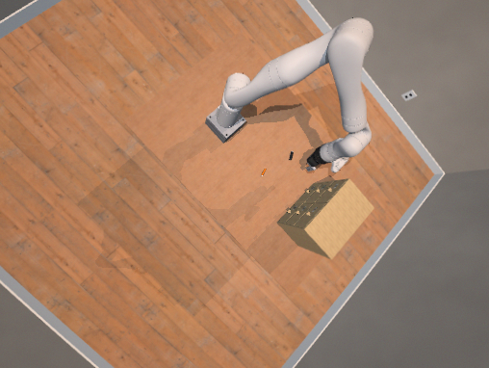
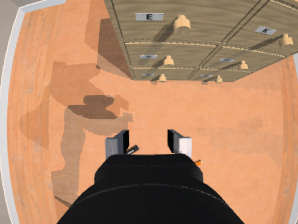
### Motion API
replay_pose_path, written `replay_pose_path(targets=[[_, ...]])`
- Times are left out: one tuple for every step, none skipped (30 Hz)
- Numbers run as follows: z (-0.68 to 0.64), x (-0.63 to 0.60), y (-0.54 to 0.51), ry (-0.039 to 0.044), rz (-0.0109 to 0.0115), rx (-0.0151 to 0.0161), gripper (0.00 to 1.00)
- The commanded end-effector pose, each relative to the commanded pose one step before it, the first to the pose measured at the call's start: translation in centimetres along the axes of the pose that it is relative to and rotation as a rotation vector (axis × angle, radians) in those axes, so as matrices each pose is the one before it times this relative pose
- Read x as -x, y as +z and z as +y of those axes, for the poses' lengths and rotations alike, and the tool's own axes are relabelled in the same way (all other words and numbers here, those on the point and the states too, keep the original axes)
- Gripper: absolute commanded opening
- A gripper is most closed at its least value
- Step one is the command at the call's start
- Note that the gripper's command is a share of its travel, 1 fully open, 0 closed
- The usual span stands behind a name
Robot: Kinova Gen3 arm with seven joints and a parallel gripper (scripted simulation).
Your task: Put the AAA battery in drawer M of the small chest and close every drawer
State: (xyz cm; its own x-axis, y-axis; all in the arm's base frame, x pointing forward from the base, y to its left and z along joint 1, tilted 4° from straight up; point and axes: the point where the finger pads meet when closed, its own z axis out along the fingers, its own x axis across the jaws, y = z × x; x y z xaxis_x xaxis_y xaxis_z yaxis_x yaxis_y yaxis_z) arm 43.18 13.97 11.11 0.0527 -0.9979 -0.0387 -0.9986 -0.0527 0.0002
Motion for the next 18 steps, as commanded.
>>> replay_pose_path(targets=[[0.035, 0.061, -0.009, -0.00106, -0.00124, -0.00746, 1.00], [-0.022, 0.003, 0.035, -0.00003, -0.00008, -0.00332, 1.00], [-0.022, 0.003, 0.036, -0.00002, -0.00007, -0.00344, 1.00], [-0.023, 0.002, 0.037, -0.00002, -0.00006, -0.00355, 1.00], [-0.023, 0.002, 0.038, -0.00001, -0.00004, -0.00367, 1.00], [-0.023, 0.001, 0.039, -0.00001, -0.00002, -0.00379, 1.00], [-0.023, 0.000, 0.039, 0.00000, -0.00001, -0.00391, 1.00], [0.000, 0.000, 0.000, 0.00000, 0.00000, 0.00000, 1.00], [0.000, 0.000, 0.000, 0.00000, 0.00000, 0.00000, 1.00], [-0.024, -0.001, 0.040, 0.00000, 0.00001, -0.00402, 1.00], [-0.024, -0.001, 0.040, 0.00001, 0.00004, -0.00414, 1.00], [-0.024, -0.002, 0.041, 0.00002, 0.00006, -0.00426, 1.00], [-0.024, -0.003, 0.041, 0.00003, 0.00009, -0.00438, 1.00], [-0.024, -0.004, 0.042, 0.00003, 0.00012, -0.00449, 1.00], [-0.026, -0.001, 0.046, 0.00000, 0.00001, -0.00457, 1.00], [-0.029, 0.006, 0.051, -0.00005, -0.00016, -0.00463, 1.00], [-0.029, 0.005, 0.052, -0.00004, -0.00013, -0.00475, 1.00], [-0.028, 0.003, 0.052, -0.00003, -0.00009, -0.00486, 1.00]])
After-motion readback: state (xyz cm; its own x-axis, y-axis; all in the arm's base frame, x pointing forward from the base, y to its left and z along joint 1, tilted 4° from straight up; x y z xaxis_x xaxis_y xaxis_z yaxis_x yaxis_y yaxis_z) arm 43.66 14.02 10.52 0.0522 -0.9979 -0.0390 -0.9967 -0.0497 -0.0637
